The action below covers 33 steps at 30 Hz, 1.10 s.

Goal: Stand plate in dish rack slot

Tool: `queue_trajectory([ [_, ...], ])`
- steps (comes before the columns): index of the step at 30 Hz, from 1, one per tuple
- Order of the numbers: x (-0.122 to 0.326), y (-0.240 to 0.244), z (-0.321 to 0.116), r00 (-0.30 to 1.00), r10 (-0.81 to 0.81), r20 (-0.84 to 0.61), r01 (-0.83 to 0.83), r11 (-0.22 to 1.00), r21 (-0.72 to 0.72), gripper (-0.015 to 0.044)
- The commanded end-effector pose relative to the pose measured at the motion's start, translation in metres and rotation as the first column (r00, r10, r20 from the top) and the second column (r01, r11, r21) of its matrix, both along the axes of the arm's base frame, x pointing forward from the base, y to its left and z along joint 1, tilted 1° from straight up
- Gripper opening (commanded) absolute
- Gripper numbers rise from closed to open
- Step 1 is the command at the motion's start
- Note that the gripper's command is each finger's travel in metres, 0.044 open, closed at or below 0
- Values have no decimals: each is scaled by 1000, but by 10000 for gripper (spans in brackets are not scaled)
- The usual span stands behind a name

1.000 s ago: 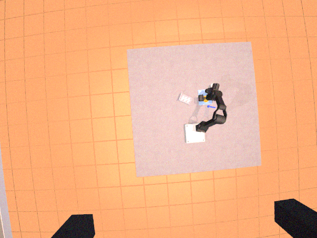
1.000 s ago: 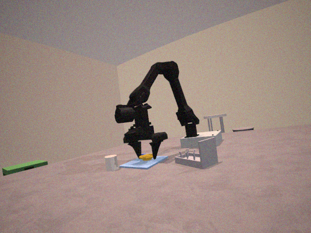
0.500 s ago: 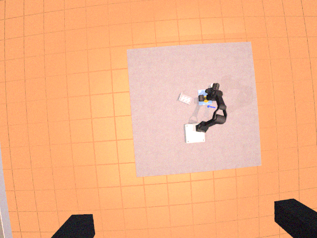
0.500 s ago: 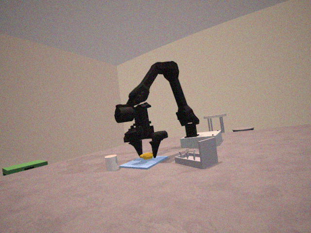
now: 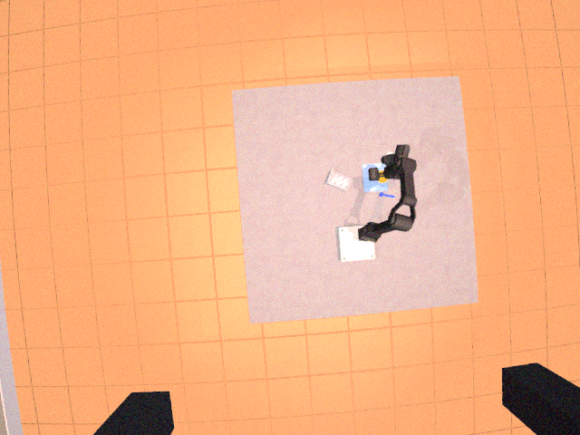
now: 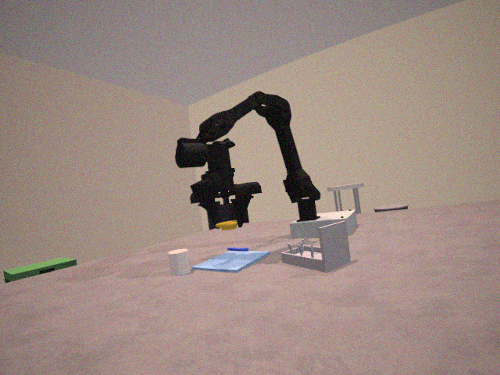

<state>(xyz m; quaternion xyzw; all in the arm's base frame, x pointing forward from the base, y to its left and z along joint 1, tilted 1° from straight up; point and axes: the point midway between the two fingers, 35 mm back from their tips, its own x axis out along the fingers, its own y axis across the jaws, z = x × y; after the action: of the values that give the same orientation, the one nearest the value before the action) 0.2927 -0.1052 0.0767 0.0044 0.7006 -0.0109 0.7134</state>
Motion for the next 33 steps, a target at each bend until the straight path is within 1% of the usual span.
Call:
queue_trajectory([
  [1, 3, -1, 24, 1000, -5, 17, 5, 1000, -11, 0],
  [18, -1, 1, 93, 1000, -5, 17, 5, 1000, -10, 0],
  [24, -2, 4, 99, 1000, -10, 17, 11, 1000, -10, 0],
  [26, -3, 18, 99, 998, -55, 18, 55, 998, -7, 0],
  [33, -22, 88, 96, 957, -290, 18, 290, 957, 7, 0],
])
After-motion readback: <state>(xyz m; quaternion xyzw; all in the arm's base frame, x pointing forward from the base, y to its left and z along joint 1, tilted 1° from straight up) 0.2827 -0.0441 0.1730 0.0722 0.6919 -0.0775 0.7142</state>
